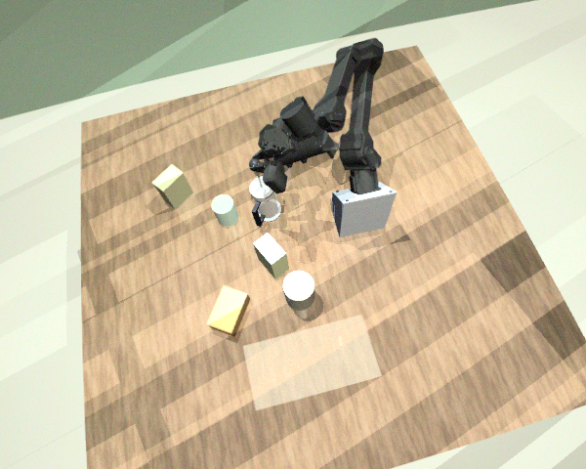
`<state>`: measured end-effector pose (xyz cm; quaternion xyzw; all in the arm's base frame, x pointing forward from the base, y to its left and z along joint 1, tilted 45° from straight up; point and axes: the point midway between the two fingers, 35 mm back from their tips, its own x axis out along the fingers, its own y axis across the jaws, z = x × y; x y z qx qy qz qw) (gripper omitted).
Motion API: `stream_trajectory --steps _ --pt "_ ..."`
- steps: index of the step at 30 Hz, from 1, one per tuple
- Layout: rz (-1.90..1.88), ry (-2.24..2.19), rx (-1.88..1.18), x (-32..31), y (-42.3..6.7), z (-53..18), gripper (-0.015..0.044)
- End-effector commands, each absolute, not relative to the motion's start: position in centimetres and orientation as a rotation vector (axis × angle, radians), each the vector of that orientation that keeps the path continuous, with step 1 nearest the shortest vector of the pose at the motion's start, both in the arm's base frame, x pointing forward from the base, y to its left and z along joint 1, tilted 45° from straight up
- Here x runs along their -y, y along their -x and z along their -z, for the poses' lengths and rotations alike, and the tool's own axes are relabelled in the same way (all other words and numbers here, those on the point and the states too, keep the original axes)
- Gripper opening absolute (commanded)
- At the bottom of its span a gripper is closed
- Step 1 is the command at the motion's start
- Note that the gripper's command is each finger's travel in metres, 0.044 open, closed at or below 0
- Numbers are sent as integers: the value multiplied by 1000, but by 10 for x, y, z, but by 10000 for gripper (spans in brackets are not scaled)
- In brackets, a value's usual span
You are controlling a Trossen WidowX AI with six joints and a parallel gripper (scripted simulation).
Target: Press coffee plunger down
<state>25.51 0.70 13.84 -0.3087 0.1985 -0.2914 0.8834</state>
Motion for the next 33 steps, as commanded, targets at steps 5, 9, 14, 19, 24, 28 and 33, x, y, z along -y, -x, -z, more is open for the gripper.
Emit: stream_trajectory --steps 5,9,14,19,24,28,33 --pt "595 652 -447 3 -255 -118 117" --pt "595 651 -451 6 -257 -113 117" --pt "594 650 -453 11 -258 -106 117" --pt "593 650 -453 15 -260 -99 117" --pt "591 649 -450 20 -262 -92 117" --pt "589 649 -446 25 -262 -87 117" --pt "588 651 -438 31 -263 -81 117"
